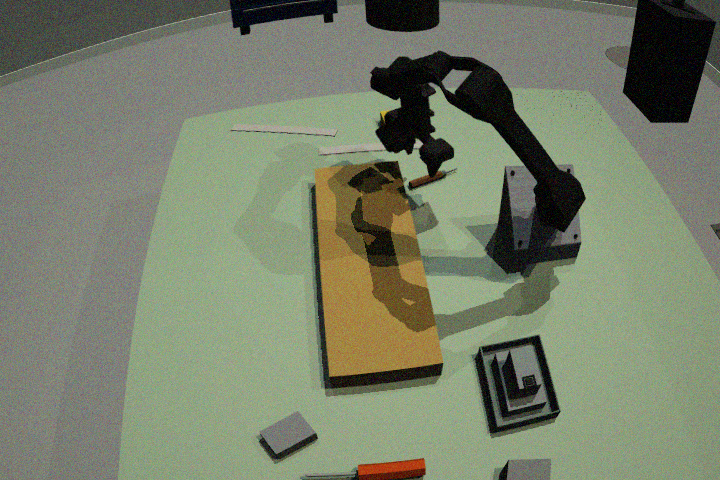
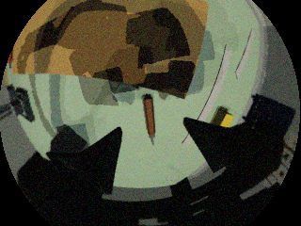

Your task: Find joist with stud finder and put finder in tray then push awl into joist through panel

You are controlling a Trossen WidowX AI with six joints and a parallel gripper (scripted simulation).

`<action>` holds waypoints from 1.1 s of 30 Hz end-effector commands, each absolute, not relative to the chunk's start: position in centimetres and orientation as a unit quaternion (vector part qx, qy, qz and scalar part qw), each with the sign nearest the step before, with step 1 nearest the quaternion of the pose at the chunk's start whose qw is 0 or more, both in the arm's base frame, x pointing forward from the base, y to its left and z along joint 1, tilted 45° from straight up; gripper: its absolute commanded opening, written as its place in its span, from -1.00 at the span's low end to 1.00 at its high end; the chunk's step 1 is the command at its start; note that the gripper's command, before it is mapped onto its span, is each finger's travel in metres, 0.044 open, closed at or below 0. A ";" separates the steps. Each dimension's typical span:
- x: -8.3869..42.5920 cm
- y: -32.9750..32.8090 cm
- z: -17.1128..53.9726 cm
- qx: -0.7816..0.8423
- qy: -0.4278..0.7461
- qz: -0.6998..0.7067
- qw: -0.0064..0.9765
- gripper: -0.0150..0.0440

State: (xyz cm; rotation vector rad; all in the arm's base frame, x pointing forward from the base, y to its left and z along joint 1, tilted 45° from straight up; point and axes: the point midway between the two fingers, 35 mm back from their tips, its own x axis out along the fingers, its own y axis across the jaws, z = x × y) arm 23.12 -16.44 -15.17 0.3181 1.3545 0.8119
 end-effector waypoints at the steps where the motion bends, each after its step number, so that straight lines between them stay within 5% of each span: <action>1: 22.9 -16.4 -15.1 0.140 0.606 0.363 0.693 1.00; 33: 23.3 -13.1 -18.5 0.141 0.605 0.364 0.694 1.00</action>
